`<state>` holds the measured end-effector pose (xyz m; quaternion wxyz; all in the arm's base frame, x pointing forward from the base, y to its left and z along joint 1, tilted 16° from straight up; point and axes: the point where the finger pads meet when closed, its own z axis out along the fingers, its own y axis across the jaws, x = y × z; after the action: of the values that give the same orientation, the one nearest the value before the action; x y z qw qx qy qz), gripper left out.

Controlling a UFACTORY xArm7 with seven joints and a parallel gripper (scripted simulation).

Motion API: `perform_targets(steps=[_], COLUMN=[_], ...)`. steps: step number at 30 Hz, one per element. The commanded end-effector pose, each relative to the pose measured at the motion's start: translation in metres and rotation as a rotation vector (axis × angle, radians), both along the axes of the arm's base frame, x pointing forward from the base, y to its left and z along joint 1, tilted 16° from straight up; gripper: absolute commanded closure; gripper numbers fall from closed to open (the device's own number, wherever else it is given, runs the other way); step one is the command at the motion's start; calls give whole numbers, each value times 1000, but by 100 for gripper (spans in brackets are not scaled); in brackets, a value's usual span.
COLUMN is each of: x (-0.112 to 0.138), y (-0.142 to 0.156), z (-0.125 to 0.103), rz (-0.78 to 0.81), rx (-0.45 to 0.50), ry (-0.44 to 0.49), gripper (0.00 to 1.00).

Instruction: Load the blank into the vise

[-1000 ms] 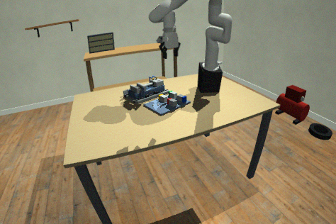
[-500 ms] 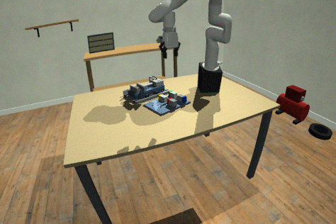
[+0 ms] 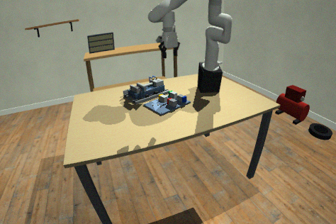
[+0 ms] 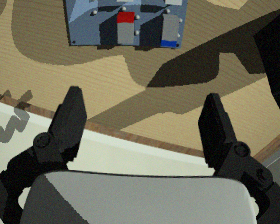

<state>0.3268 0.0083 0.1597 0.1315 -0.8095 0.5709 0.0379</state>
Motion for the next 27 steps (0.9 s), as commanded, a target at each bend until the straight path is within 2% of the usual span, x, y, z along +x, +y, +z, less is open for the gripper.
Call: perform_targets(steps=[1, 6, 13, 23, 27], x=[6, 14, 14, 24, 24], y=[-24, -52, -52, -94, -94], z=[-5, -12, -12, -22, -22], rz=[-3, -3, -3, -3, -3], rx=[1, 1, 1, 0, 0], ry=[-2, -2, -2, -2, -2], gripper=[0, 0, 0, 0, 0])
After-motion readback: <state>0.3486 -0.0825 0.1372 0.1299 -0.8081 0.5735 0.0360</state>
